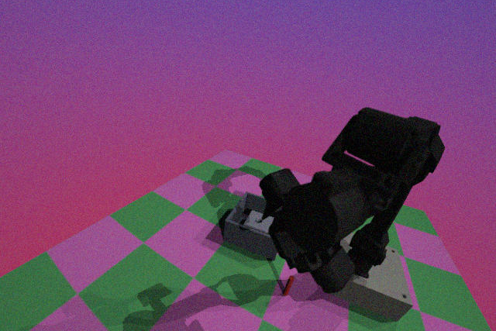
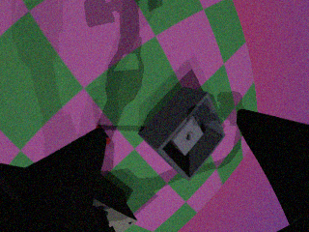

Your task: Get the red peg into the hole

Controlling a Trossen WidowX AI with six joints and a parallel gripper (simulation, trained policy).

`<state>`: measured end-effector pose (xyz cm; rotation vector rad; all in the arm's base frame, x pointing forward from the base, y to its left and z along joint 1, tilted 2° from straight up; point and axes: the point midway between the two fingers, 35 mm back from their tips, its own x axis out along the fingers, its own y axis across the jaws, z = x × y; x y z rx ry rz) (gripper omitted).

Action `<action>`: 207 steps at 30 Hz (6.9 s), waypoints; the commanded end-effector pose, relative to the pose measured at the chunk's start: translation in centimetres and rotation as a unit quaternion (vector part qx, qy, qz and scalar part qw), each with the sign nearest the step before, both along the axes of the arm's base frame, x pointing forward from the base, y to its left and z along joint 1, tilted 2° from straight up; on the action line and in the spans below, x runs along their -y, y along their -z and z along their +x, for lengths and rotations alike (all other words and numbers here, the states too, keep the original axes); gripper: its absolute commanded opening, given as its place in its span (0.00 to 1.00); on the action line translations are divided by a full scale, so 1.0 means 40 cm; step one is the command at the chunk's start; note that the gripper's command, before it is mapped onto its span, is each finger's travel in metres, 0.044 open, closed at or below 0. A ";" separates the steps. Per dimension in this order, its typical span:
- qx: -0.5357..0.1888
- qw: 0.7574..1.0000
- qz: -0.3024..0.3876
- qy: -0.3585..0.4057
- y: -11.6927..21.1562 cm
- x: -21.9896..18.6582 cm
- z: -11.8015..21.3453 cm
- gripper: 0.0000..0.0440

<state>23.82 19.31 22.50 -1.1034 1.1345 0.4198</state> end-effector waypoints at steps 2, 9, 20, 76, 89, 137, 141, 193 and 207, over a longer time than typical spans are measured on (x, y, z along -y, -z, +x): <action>-0.005 0.998 0.025 0.066 0.016 0.029 -0.005 1.00; -0.012 0.981 0.057 0.183 0.054 0.075 -0.016 1.00; -0.021 0.927 0.088 0.365 0.119 0.140 -0.047 1.00; 0.021 0.644 0.109 0.757 0.630 0.234 -0.138 0.89; 0.014 0.638 0.077 0.766 0.687 0.250 -0.165 0.12; 0.155 0.550 0.136 0.809 0.372 0.530 0.142 0.00; 0.155 0.544 0.141 0.812 0.381 0.576 0.167 0.00; 0.050 0.583 0.294 0.756 0.446 0.722 0.488 1.00; 0.050 0.583 0.296 0.755 0.445 0.721 0.490 1.00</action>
